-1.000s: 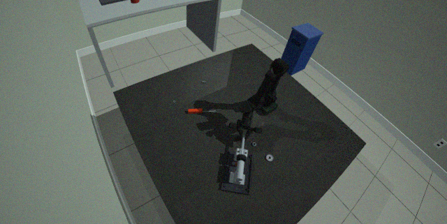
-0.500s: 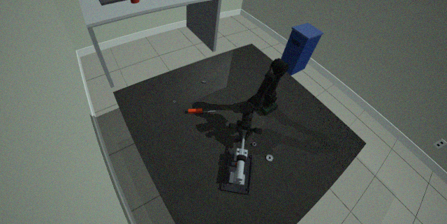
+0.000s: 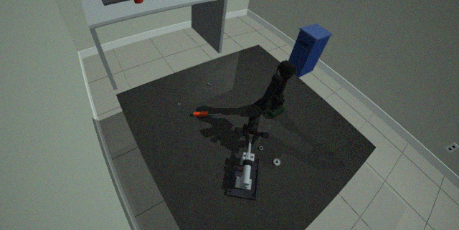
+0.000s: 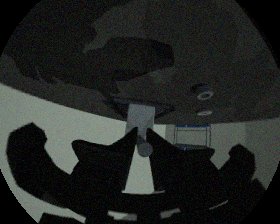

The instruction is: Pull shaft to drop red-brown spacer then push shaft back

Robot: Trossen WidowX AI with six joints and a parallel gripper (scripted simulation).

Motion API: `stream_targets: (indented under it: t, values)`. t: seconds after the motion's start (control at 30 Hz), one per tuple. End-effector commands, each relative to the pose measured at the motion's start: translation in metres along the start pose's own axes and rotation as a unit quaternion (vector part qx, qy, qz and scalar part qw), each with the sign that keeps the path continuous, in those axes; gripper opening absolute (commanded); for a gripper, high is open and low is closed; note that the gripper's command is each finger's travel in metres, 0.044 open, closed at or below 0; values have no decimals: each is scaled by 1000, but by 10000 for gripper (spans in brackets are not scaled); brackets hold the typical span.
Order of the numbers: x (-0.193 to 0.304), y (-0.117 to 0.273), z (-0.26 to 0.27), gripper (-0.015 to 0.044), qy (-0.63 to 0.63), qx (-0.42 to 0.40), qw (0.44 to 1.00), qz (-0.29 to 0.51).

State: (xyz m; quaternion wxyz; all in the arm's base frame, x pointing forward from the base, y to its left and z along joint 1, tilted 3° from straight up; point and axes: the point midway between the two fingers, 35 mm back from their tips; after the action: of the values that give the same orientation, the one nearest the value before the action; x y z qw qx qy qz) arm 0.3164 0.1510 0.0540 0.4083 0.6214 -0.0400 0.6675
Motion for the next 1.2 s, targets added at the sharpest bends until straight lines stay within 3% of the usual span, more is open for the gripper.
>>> stream_targets:
  t: [0.0,1.17]
  values:
    - [4,-2,1,0,1,0,1000,3]
    - [10,-12,2,0,1,-1,1000,3]
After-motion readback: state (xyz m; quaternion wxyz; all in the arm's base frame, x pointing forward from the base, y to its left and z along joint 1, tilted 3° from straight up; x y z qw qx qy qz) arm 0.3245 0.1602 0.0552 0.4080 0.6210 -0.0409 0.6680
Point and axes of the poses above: the point midway between the two fingers, 35 mm back from their tips, its own y axis back along the fingers, its own z axis across the jaws, x = y × z, and after that the axes turned 13 degrees about y, right-handed
